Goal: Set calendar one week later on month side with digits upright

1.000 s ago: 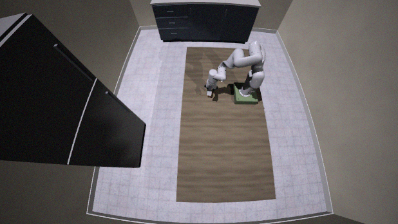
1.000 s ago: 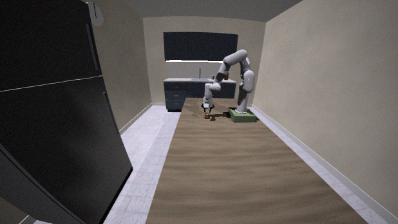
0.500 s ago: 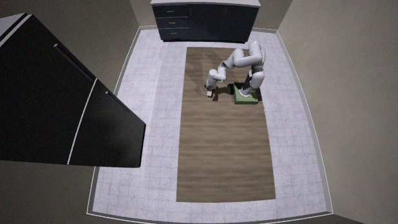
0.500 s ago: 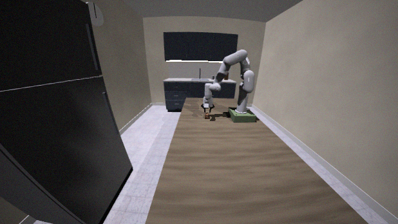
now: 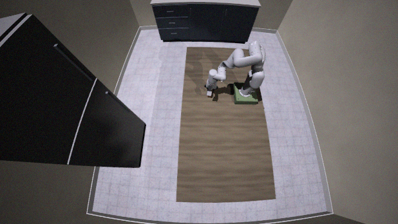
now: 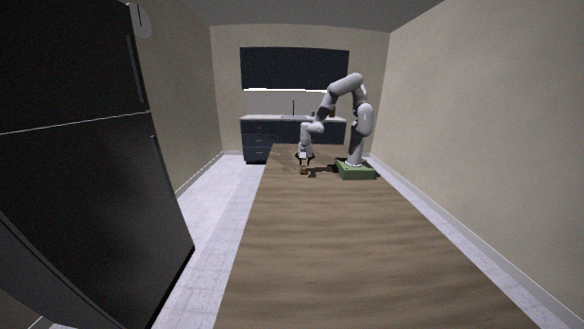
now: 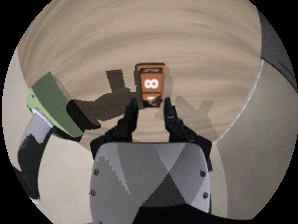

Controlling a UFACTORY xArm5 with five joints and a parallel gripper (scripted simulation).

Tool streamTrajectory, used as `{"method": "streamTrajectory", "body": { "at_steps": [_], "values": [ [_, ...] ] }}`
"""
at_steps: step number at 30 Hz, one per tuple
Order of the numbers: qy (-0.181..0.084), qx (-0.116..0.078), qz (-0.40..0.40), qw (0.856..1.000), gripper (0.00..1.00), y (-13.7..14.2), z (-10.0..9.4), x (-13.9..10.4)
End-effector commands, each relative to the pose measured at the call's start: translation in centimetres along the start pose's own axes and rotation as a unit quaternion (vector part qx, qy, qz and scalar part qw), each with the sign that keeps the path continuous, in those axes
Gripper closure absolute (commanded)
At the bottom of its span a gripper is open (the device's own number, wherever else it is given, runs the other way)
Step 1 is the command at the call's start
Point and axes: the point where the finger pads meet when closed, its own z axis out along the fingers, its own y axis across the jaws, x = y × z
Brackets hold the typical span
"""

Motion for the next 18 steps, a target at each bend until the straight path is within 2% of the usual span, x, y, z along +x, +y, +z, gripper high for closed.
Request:
{"method": "streamTrajectory", "body": {
  "at_steps": [1,18],
  "values": [
    [0.000,-0.001,0.000,1.000,0.53,0.12,-0.08,0.01],
    [0.000,-0.001,0.000,1.000,0.53,0.10,0.77,0.01]
  ]
}}
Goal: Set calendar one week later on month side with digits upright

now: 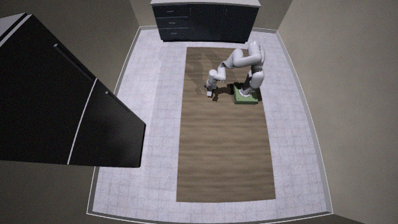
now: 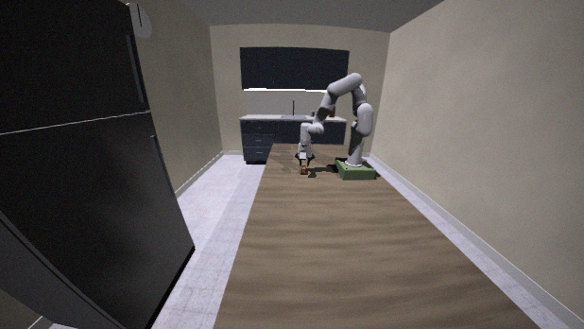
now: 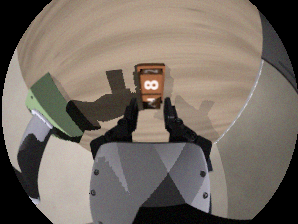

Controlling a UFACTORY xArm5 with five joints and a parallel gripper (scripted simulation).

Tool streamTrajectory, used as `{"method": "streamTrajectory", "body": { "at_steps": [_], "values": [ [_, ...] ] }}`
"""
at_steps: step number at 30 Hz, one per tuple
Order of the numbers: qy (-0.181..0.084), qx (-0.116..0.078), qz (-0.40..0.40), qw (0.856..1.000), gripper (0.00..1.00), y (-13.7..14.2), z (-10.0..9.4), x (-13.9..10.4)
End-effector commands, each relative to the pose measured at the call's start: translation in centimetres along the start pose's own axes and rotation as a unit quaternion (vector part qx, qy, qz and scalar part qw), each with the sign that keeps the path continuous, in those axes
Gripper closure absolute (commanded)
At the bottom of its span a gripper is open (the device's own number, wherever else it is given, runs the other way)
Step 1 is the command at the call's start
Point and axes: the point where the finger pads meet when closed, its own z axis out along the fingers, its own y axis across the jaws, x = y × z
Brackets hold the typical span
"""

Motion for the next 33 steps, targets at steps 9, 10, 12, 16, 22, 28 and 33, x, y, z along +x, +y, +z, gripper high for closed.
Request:
{"method": "streamTrajectory", "body": {
  "at_steps": [9,10,12,16,22,28,33],
  "values": [
    [0.000,-0.001,0.000,1.000,0.53,0.1,1.7,0.0],
    [0.000,-0.001,0.000,1.000,0.53,0.1,1.8,0.0],
    [0.000,-0.001,0.000,1.000,0.53,0.1,1.8,0.0],
    [0.000,-0.001,0.000,1.000,0.53,0.1,2.1,0.0],
    [0.000,-0.001,0.000,1.000,0.53,0.1,2.1,0.0],
    [0.000,-0.001,0.000,1.000,0.53,0.1,2.1,0.0],
    [0.000,-0.001,0.000,1.000,0.53,0.1,2.1,0.0]
  ]
}}
